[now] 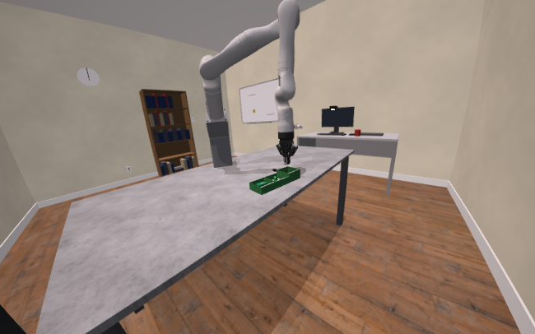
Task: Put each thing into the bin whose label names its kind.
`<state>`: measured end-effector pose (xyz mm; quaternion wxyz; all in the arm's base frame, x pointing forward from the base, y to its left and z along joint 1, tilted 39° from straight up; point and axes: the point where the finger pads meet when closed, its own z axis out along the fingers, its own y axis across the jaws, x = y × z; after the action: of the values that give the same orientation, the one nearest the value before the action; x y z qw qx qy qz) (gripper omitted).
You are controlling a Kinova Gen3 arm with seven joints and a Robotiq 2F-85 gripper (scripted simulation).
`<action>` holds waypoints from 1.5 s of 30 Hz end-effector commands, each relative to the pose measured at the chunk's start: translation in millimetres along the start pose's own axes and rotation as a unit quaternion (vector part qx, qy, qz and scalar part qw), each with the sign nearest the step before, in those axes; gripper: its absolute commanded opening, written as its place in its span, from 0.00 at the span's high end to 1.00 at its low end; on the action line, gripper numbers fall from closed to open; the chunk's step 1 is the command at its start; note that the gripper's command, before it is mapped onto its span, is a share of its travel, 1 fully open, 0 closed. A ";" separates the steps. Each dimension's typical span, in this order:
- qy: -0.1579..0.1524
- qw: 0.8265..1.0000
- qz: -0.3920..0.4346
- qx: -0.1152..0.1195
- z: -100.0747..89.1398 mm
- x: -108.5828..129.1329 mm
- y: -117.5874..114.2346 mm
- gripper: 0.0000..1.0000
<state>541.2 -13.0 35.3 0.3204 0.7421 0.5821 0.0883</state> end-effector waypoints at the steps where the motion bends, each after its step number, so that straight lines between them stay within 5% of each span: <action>1: 0.001 1.000 0.000 0.000 -0.5 0.5 0.3 1.00; 34: 0.001 1.000 0.000 0.000 50.9 0.3 -0.1 1.00; 45: 0.001 1.000 0.000 0.000 50.9 -0.1 -0.9 1.00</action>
<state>565.8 -32.5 -5.0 0.3203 0.7423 0.5818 0.0887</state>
